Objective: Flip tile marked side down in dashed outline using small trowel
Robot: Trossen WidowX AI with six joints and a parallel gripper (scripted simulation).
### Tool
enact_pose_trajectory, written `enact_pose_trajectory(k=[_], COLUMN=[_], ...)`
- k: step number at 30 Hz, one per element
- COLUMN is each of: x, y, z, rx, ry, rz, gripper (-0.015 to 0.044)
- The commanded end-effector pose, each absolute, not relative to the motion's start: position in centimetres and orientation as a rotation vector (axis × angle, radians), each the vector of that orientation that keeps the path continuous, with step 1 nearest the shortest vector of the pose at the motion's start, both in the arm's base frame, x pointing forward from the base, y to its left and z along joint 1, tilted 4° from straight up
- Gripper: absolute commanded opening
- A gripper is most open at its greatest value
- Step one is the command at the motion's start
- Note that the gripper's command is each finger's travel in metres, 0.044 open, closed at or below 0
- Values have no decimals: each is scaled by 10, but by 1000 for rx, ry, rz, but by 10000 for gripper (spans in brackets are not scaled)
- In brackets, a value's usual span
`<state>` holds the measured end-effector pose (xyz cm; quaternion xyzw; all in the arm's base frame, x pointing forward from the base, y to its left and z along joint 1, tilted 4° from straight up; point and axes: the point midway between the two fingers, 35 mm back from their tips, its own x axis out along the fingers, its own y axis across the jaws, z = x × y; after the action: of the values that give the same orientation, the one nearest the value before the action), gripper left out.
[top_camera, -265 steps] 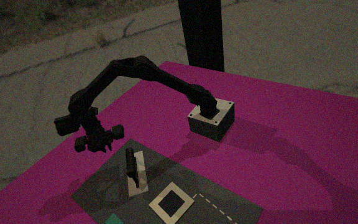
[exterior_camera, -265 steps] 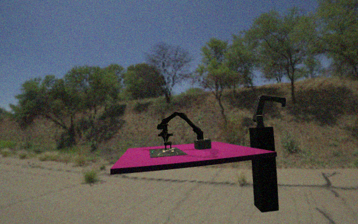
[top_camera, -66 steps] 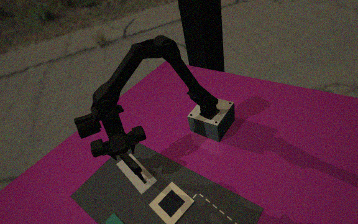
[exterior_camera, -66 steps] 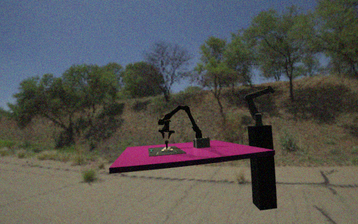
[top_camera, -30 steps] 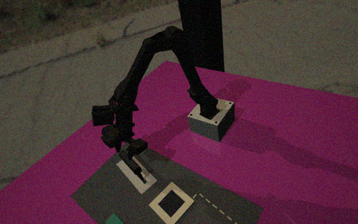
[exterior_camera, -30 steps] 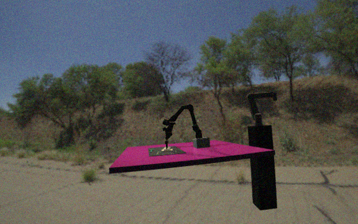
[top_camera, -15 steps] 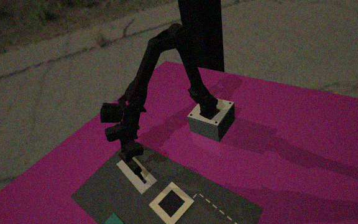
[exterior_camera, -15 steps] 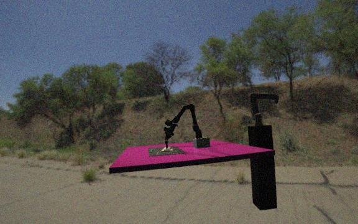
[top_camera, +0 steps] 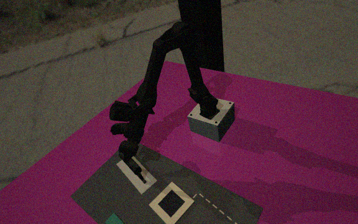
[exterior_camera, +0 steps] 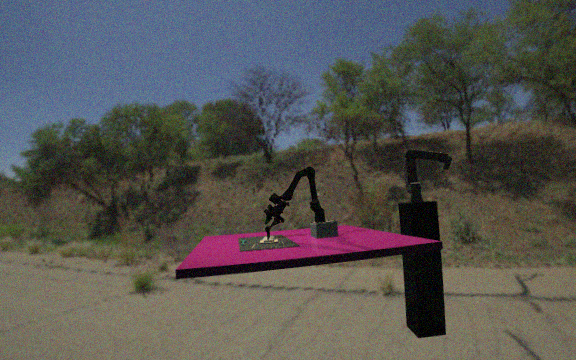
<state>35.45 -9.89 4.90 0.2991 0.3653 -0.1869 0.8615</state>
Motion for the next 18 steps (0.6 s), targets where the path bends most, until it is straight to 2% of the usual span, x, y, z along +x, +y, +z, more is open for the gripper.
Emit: enact_pose_trajectory(k=[1,18], x=[350,335], y=[-94,-77], z=[44,38], rx=[774,1322], ry=[715,506], rz=[-430,-516], gripper=[300,300])
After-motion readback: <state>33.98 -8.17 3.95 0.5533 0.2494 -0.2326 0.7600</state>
